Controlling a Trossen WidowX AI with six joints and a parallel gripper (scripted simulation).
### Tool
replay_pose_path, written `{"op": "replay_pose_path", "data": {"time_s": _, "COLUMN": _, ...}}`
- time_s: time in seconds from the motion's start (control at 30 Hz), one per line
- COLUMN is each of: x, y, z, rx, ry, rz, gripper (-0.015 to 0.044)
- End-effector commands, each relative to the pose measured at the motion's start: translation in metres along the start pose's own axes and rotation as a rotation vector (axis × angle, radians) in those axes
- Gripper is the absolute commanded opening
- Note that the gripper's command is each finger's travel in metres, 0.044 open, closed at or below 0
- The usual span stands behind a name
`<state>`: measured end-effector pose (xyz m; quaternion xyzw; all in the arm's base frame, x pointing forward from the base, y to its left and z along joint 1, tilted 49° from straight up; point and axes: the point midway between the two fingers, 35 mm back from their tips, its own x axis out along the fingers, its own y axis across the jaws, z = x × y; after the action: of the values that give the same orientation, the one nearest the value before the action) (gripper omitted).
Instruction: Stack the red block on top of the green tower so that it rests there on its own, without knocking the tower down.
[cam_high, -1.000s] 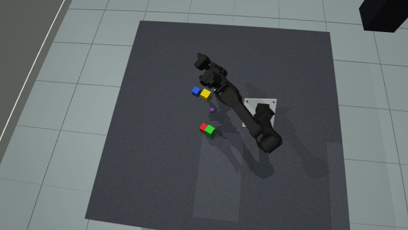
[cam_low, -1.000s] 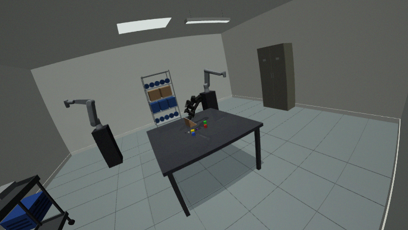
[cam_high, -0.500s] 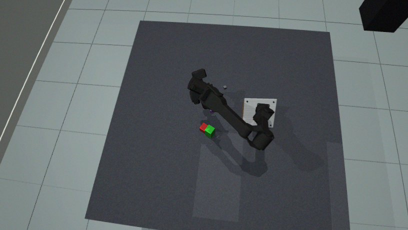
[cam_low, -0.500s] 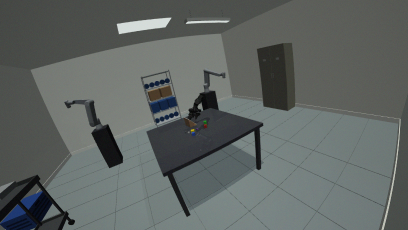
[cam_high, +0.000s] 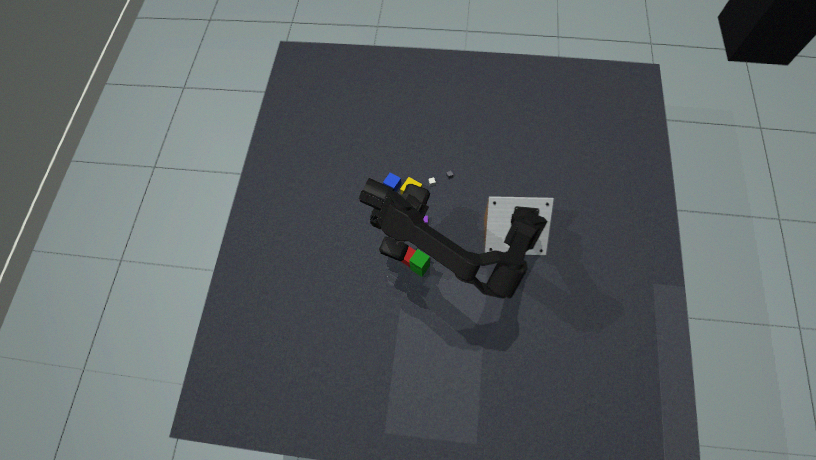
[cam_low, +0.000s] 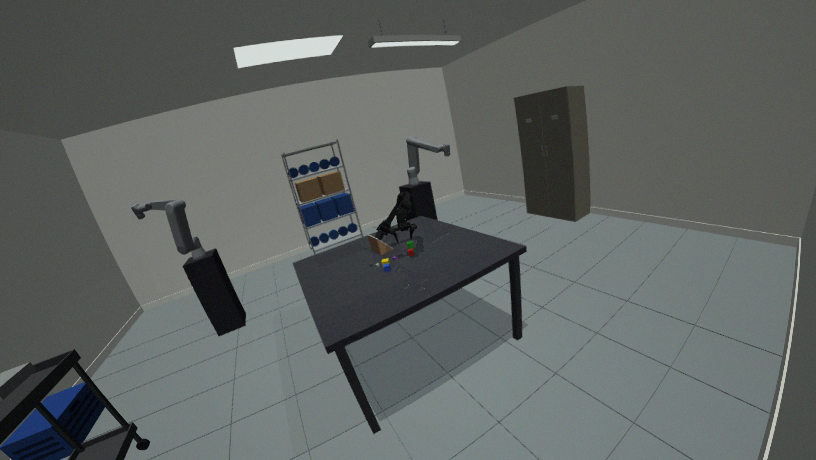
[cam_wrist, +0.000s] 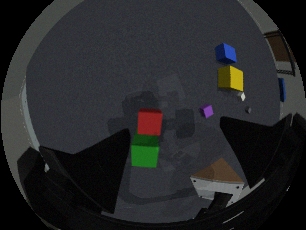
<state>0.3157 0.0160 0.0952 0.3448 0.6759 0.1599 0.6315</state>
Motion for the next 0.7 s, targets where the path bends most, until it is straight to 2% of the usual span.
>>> {"op": "replay_pose_path", "data": {"time_s": 0.0, "x": 0.008, "y": 0.024, "z": -0.011, "rx": 0.211, "ry": 0.113, "rz": 0.070, "gripper": 0.0440}}
{"op": "replay_pose_path", "data": {"time_s": 0.4, "x": 0.008, "y": 0.025, "z": -0.011, "rx": 0.222, "ry": 0.118, "rz": 0.073, "gripper": 0.0440}}
{"op": "replay_pose_path", "data": {"time_s": 0.67, "x": 0.051, "y": 0.029, "z": -0.014, "rx": 0.221, "ry": 0.117, "rz": 0.074, "gripper": 0.0440}}
